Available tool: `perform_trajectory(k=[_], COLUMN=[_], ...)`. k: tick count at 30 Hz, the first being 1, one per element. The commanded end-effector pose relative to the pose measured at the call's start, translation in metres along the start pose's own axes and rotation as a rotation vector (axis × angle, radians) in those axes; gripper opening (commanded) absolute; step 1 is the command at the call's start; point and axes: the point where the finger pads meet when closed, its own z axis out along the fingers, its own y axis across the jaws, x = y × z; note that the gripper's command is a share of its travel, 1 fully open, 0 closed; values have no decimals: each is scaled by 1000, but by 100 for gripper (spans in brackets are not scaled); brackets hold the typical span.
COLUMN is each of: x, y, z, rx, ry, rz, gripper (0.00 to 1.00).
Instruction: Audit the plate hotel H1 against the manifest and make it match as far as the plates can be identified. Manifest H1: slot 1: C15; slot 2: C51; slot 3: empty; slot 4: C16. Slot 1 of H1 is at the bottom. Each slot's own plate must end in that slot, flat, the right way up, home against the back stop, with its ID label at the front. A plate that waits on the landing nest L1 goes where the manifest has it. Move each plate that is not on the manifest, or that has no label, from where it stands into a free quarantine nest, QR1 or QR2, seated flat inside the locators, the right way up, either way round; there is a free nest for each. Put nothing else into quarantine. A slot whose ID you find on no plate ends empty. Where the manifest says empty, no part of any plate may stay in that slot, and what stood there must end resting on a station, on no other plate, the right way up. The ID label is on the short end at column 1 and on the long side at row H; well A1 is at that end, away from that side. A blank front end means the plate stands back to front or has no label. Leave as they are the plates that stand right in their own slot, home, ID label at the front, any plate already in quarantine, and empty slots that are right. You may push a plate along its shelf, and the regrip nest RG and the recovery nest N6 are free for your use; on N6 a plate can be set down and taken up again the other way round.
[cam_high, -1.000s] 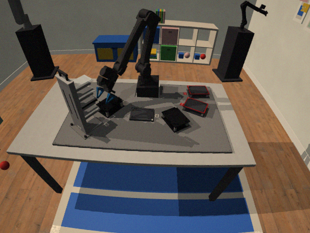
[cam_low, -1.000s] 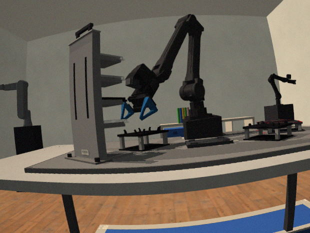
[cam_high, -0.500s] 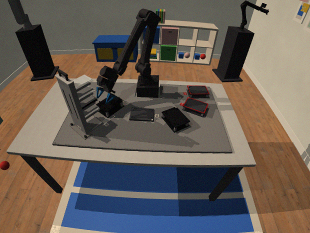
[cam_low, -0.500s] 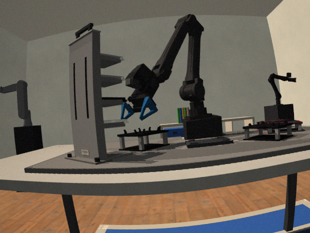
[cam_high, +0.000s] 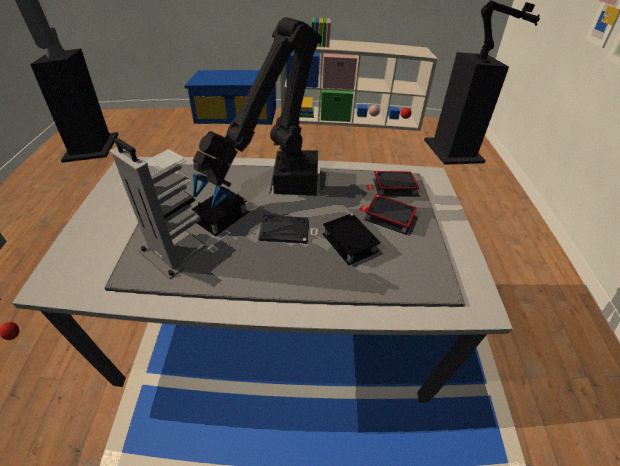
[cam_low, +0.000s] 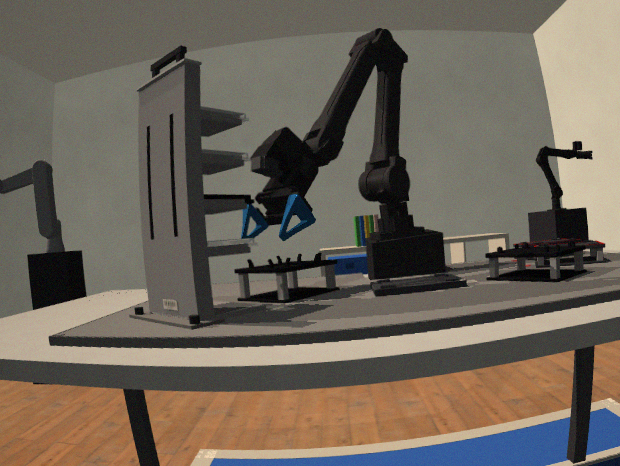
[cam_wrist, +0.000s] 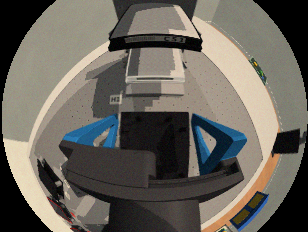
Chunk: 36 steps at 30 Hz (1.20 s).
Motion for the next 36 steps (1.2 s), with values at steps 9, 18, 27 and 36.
perform_trajectory(k=[9,18,27,36], x=[-19,-19,-1,3], y=[-4,-4,-5,-5], z=[1,1,-1,-12], rx=[7,7,8,10], ry=[-37,-37,-3,-15], rz=[-5,-5,8,-5], gripper=[100,100,100,100])
